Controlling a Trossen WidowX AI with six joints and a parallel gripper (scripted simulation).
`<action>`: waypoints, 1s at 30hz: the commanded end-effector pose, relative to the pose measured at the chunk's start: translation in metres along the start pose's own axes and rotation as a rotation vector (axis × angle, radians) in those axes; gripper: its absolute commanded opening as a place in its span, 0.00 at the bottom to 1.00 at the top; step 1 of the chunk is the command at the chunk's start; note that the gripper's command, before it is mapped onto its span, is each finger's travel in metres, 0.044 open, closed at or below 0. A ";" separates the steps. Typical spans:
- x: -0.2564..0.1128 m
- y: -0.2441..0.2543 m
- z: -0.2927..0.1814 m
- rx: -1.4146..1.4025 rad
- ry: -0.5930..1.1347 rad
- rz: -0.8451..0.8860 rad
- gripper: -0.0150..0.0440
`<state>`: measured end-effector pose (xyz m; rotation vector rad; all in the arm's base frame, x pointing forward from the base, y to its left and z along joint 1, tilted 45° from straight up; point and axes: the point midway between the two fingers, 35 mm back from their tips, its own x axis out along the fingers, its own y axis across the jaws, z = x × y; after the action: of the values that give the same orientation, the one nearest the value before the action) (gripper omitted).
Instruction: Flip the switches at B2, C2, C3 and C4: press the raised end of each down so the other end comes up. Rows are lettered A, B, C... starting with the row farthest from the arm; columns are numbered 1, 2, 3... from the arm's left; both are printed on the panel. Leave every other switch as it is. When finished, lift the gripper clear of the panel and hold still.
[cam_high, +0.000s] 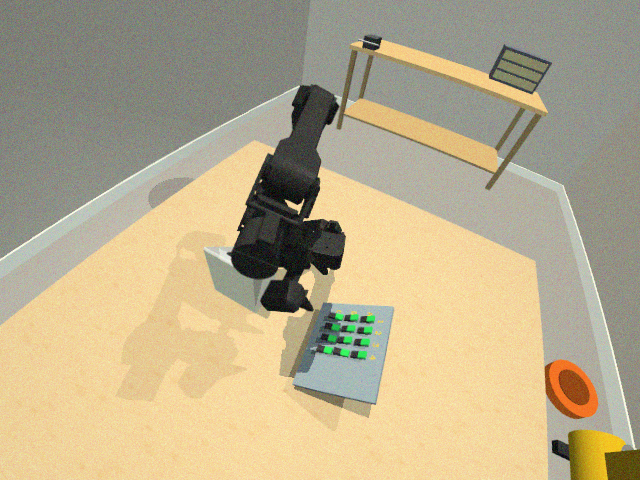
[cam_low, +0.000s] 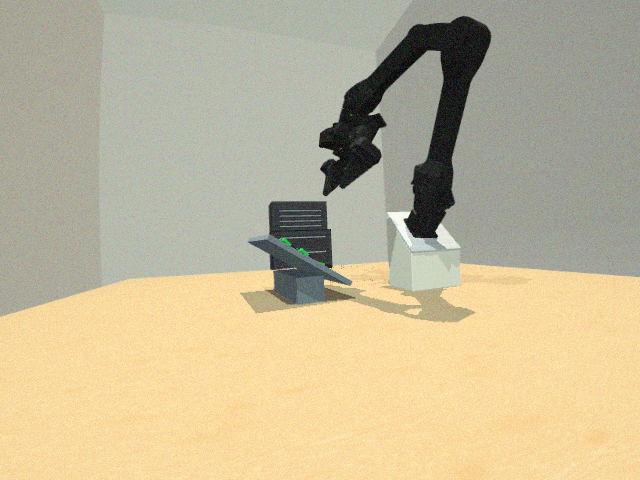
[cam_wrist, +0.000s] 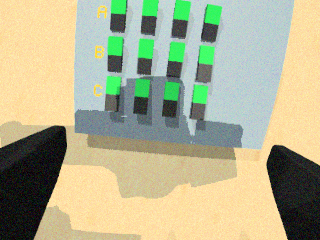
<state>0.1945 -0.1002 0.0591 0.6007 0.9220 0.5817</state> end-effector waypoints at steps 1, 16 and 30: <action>0.002 0.000 0.000 0.000 0.001 -0.002 0.89; 0.104 0.018 0.012 -0.001 0.022 -0.004 0.25; 0.142 0.020 0.013 -0.002 0.039 0.000 0.25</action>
<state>0.2700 0.0059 0.0043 0.5866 0.9480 0.6006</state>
